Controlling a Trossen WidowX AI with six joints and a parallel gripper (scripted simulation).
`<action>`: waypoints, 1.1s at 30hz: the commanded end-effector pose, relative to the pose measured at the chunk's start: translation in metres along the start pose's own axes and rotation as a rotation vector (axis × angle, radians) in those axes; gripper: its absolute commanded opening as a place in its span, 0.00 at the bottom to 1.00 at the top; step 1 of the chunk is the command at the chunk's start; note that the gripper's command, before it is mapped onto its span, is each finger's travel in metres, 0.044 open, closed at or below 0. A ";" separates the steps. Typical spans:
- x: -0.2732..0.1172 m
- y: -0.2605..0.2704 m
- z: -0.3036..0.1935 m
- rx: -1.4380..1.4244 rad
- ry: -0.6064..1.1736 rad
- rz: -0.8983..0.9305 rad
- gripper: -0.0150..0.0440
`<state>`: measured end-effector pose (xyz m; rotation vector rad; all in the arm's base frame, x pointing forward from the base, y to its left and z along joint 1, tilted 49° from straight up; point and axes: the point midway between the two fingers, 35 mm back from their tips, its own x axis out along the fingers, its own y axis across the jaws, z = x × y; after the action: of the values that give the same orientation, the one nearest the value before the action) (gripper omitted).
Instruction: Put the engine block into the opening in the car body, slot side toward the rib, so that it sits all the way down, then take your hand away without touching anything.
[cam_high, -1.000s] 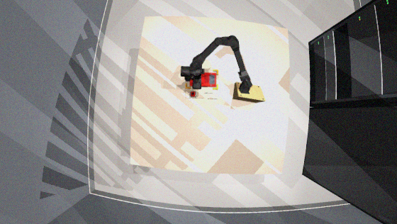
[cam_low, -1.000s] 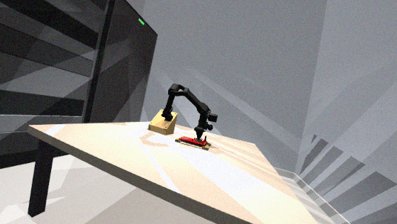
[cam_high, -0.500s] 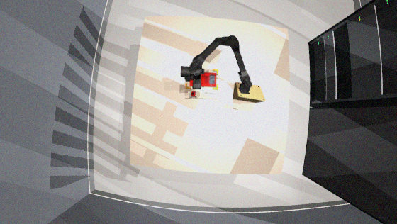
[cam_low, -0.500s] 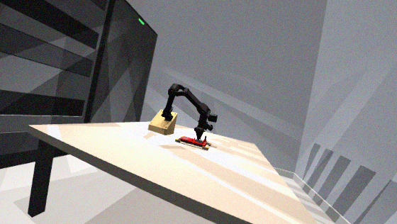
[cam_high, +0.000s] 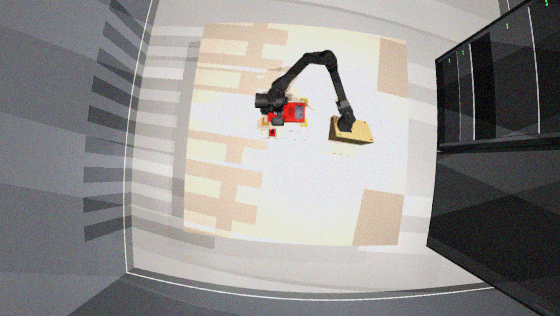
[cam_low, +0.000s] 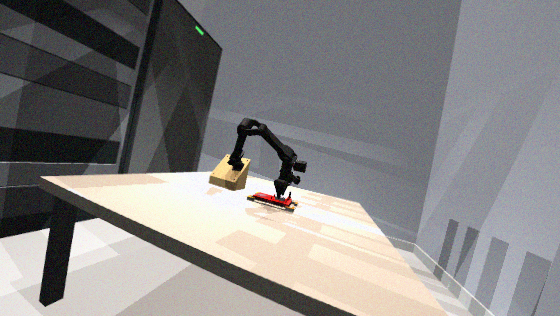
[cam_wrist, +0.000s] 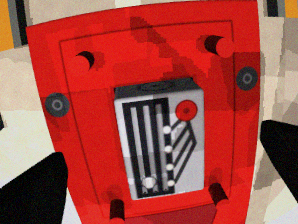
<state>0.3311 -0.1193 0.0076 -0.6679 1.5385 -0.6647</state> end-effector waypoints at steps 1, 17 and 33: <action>0.000 0.000 0.000 0.000 0.000 0.000 1.00; -0.014 0.002 -0.001 -0.003 0.001 -0.004 0.64; -0.014 0.002 -0.001 -0.003 0.001 -0.004 0.25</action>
<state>0.3305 -0.1078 0.0149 -0.6748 1.5424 -0.6626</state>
